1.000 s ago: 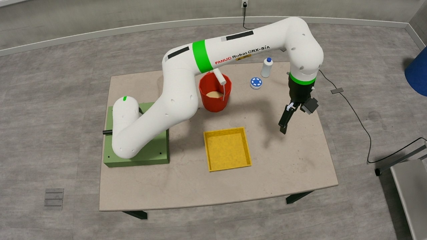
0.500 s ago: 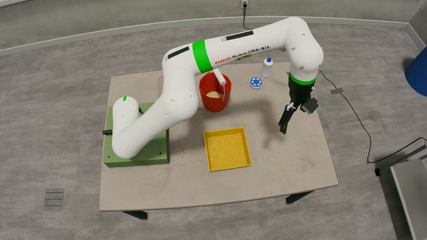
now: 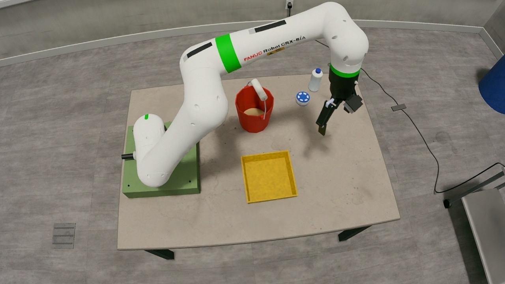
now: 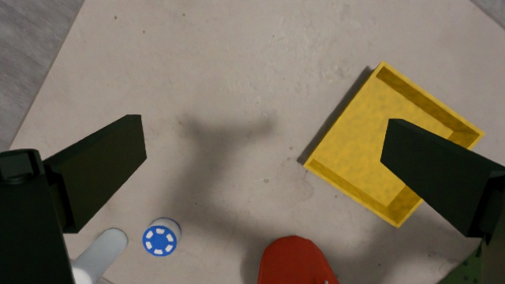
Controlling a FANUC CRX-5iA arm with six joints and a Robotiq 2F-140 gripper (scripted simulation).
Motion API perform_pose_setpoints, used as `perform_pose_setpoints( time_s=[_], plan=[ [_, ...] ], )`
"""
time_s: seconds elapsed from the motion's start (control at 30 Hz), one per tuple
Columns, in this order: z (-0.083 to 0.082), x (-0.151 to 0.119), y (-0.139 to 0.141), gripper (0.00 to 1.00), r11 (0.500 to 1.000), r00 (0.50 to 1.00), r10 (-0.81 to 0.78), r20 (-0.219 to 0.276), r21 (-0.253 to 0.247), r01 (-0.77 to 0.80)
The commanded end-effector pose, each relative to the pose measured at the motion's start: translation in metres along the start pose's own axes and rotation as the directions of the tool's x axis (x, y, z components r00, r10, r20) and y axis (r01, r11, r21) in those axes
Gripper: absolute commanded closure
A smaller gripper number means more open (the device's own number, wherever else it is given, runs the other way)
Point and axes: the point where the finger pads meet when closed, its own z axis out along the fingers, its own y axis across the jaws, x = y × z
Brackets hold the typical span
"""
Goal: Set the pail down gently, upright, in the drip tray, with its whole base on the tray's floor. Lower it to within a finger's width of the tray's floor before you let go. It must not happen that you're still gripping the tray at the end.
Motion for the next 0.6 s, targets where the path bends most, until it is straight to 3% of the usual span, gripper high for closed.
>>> perform_pose_setpoints(
  time_s=[0.0,0.03,0.5,0.57],
  plan=[
    [-0.005,-0.025,-0.006,0.00,1.000,1.000,0.019,-0.001,0.011,-0.019],
    [-0.007,-0.047,-0.010,0.00,0.999,0.999,0.035,0.008,0.011,-0.035],
    [-0.015,-0.154,-0.013,0.00,0.994,0.992,0.111,0.051,0.000,-0.111],
    [-0.015,-0.154,-0.013,0.00,0.994,0.992,0.111,0.051,0.000,-0.111]
  ],
)
